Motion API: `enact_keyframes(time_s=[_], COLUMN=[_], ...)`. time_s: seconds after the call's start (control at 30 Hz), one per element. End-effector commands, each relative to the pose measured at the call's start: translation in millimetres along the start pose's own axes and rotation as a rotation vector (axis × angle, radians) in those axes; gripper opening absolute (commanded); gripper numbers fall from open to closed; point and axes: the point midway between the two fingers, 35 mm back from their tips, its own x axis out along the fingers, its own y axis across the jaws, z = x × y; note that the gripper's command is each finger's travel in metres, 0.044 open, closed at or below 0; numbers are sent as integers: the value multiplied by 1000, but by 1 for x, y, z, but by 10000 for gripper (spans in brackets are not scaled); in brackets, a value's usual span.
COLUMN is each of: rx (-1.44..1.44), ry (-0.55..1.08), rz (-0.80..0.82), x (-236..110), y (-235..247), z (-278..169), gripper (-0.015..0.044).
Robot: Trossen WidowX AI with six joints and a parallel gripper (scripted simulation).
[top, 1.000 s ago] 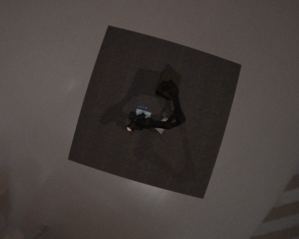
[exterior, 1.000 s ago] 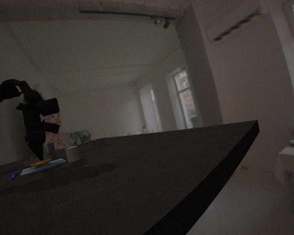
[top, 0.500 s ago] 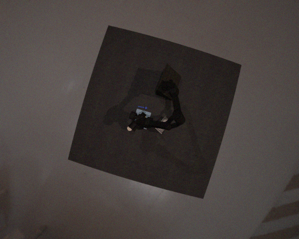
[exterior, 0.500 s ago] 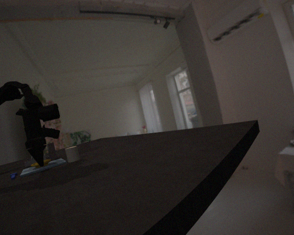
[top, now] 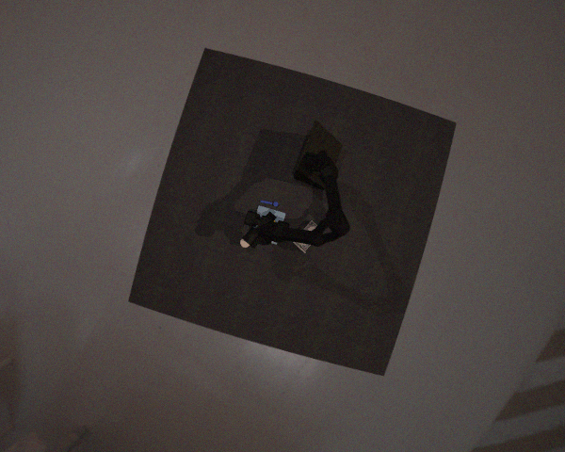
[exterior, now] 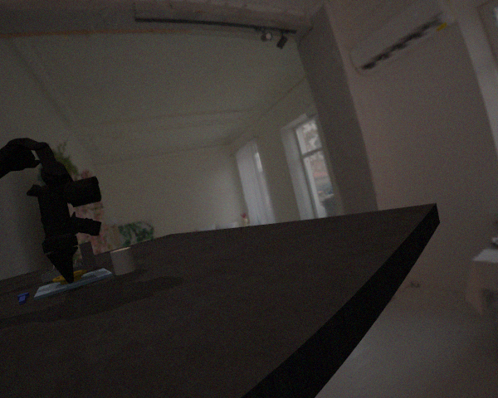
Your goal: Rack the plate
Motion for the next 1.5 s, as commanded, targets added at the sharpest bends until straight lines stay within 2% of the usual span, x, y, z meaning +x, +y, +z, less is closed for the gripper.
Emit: enact_keyframes(time_s=[0.0,0.1,0.37,0.4,1.0,1.2,1.47], rx=[4,4,6,6,4,27,298], ry=[-1,-2,-4,-4,-1,-1,-2], rz=[2,-1,-13,-14,-7,-6,-10], x=[1,-8,-56,-63,-166,-174,-180], y=[0,-1,-7,-8,-11,-8,31], z=[0,2,11,12,13,14,12], gripper=[301,222,12,0,0,0,0])
